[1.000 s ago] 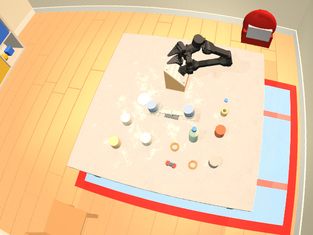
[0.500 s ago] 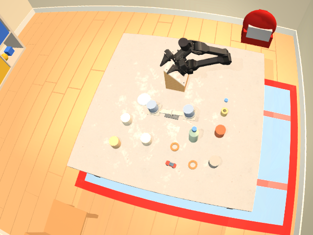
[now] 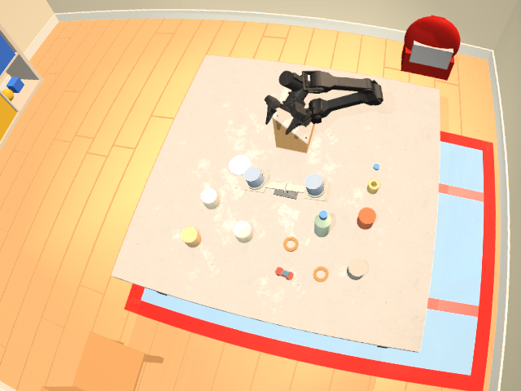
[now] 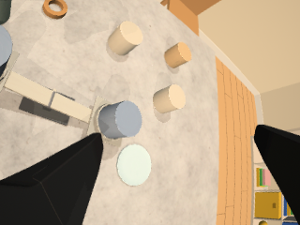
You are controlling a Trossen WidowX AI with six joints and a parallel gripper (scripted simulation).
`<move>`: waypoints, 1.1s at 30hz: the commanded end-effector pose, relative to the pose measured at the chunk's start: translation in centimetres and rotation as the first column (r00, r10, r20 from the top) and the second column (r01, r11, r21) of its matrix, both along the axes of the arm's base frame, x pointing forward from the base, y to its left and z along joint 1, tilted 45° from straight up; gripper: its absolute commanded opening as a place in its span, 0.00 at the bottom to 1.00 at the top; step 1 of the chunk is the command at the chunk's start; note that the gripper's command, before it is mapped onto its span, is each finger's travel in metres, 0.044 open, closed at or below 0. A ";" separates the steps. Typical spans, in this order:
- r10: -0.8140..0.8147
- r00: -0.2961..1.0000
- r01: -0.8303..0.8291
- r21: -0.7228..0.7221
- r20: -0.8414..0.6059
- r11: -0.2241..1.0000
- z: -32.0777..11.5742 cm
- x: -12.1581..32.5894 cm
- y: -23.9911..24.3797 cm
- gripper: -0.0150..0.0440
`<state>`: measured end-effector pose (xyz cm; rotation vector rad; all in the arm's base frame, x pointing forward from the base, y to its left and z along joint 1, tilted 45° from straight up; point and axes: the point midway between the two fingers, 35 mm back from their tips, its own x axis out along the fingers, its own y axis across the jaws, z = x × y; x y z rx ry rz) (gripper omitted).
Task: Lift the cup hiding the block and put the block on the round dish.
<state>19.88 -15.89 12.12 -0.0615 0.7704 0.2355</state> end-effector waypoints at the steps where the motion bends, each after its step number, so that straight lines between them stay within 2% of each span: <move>1: -0.017 1.000 0.018 0.127 -0.016 0.992 -0.9 -0.2 1.4 1.00; 10: -0.056 0.996 0.080 0.411 -0.072 0.908 -2.2 -0.8 4.4 1.00; 19: -0.088 0.985 0.165 0.646 -0.150 0.745 -2.6 -1.2 7.0 1.00; 26: -0.086 0.984 0.168 0.659 -0.155 0.733 -2.7 -1.2 7.2 1.00; 33: 0.065 0.992 0.011 0.577 -0.110 0.816 -3.6 0.1 6.2 1.00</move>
